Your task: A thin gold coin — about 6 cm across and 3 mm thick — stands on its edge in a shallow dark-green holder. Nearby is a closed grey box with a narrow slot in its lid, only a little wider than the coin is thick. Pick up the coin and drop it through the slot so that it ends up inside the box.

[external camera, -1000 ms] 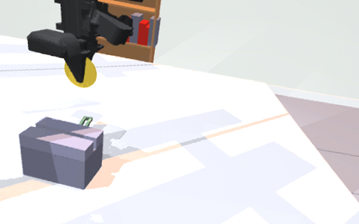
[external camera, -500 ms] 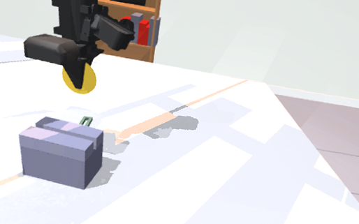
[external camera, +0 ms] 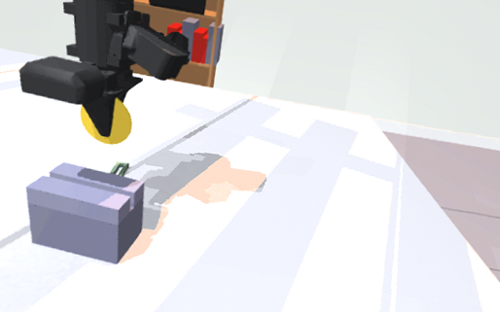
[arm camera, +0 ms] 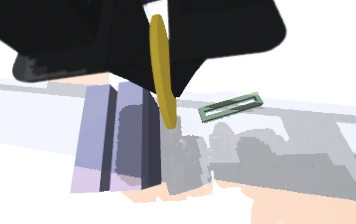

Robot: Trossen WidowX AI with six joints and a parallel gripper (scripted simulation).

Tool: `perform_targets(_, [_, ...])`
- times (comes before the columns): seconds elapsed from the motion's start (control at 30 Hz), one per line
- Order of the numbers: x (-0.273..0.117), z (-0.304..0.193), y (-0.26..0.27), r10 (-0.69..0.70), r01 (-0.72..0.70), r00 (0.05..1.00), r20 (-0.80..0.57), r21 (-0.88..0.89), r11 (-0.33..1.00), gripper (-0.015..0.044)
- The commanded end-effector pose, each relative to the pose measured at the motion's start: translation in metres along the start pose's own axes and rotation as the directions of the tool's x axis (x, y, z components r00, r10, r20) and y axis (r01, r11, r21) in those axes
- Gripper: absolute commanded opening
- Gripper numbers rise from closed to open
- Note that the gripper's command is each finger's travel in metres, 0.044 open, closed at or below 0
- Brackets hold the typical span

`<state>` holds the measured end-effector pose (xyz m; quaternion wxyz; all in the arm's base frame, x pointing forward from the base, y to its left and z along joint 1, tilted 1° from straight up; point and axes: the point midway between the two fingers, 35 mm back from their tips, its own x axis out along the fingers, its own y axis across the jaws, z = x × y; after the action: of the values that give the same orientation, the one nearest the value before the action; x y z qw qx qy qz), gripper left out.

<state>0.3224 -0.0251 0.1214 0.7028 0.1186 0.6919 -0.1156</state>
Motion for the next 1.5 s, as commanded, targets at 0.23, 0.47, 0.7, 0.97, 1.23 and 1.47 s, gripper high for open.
perform_targets(0.23, [-0.001, 0.009, -0.028, -0.001, 0.001, 1.0, 0.001, -0.002, 1.0, 0.0])
perform_targets(0.47, [-0.001, 0.013, -0.046, -0.003, 0.003, 1.0, 0.001, -0.002, 1.0, 0.0])
perform_targets(0.7, [-0.001, 0.015, -0.062, -0.004, 0.004, 1.0, 0.001, -0.002, 1.0, 0.0])
perform_targets(0.97, [0.0, 0.014, -0.058, -0.003, 0.003, 1.0, 0.001, 0.003, 1.0, 0.0])
perform_targets(1.23, [0.0, 0.014, -0.058, -0.003, 0.003, 1.0, 0.001, 0.003, 1.0, 0.0])
perform_targets(1.47, [-0.001, 0.015, -0.062, -0.003, 0.003, 1.0, 0.001, -0.003, 1.0, 0.0])
